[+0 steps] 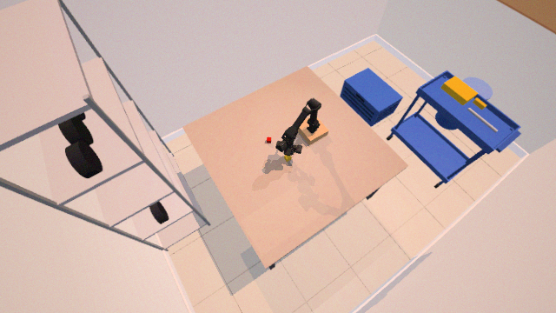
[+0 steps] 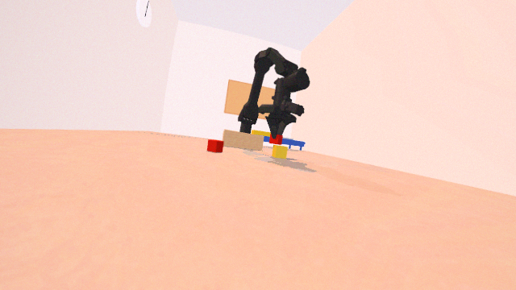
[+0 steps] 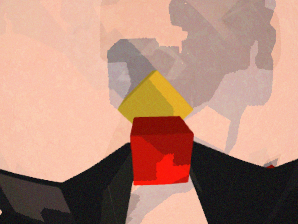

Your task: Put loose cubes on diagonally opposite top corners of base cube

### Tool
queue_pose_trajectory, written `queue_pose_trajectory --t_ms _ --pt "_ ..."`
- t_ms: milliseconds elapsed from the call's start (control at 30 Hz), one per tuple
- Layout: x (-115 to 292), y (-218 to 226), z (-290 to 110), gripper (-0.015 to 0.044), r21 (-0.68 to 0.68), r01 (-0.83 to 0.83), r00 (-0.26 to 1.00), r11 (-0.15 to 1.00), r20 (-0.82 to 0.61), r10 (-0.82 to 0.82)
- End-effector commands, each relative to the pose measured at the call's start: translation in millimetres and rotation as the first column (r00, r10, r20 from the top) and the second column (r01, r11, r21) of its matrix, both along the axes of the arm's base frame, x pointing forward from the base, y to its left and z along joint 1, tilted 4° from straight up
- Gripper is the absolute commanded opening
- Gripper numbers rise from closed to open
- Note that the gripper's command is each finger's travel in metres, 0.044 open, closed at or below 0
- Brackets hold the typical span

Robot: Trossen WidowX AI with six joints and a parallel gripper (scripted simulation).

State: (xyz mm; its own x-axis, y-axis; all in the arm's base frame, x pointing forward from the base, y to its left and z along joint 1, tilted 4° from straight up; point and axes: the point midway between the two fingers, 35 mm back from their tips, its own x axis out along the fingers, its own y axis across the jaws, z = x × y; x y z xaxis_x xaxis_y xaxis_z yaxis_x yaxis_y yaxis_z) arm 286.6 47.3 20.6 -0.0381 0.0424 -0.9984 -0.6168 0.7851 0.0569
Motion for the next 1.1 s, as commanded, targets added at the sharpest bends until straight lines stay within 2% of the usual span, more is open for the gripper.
queue_pose_trajectory --t_ms 0,400,533,1067 --pt "0.0 0.9 -1.5 0.0105 0.005 0.0 1.0 1.0 -0.001 0.0" --pt "0.0 0.9 -1.5 0.0105 0.005 0.0 1.0 1.0 -0.001 0.0" --pt "0.0 0.9 -1.5 0.0205 0.005 0.0 1.0 1.0 -0.001 0.0" --pt "0.5 -0.6 12.6 0.0205 0.0 0.0 1.0 1.0 0.0 0.0"
